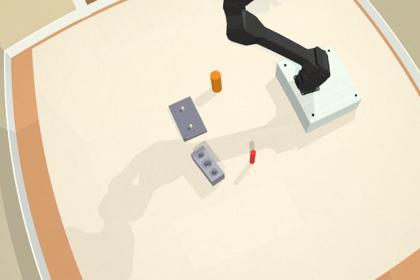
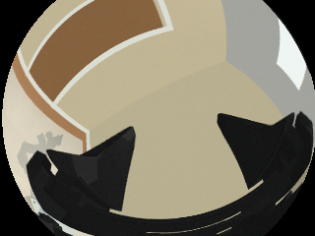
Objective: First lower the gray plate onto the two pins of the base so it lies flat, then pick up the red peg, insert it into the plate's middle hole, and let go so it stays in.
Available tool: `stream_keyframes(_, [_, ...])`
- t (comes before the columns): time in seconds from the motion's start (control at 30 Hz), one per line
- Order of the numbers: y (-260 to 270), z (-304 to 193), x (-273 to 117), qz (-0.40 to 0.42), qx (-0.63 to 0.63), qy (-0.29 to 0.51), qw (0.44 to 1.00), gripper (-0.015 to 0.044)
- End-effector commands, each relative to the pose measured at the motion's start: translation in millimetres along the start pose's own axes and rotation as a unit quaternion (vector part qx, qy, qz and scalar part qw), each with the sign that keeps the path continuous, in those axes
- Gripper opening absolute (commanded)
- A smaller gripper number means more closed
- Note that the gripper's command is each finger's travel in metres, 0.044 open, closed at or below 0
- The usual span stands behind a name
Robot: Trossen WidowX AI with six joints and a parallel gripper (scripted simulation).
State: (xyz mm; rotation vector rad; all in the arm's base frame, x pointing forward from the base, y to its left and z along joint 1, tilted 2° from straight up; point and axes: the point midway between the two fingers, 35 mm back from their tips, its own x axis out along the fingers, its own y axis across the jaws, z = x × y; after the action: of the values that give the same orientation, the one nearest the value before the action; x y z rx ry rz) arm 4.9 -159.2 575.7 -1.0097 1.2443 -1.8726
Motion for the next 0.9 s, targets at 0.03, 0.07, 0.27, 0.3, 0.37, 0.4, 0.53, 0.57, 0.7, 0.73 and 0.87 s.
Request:
stream_keyframes(0.03, [0, -1, 0, -0.001, 0.002, 0.002, 1.0, 0.044])
stream_keyframes(0.07, [-2, -5, 1, -0.004, 0.007, 0.007, 1.0, 0.044])
stream_keyframes(0.27, [-28, -71, 8, -0.067, 0.099, 0.101, 0.988, 0.044])
stream_keyframes(0.3, [-33, -85, 6, -0.082, 0.118, 0.121, 0.982, 0.044])
stream_keyframes(0.37, [-44, -113, 1, -0.12, 0.146, 0.157, 0.969, 0.044])
stream_keyframes(0.4, [-51, -127, -3, -0.142, 0.155, 0.174, 0.962, 0.044])
stream_keyframes(0.53, [-69, -178, -26, -0.217, 0.211, 0.238, 0.923, 0.044])
stream_keyframes(0.57, [-72, -190, -33, -0.234, 0.229, 0.252, 0.911, 0.044])
stream_keyframes(0.7, [-84, -235, -68, -0.308, 0.293, 0.302, 0.853, 0.044])
stream_keyframes(0.73, [-87, -246, -79, -0.33, 0.309, 0.314, 0.835, 0.044])
stream_keyframes(0.87, [-93, -285, -131, -0.418, 0.363, 0.353, 0.754, 0.044])
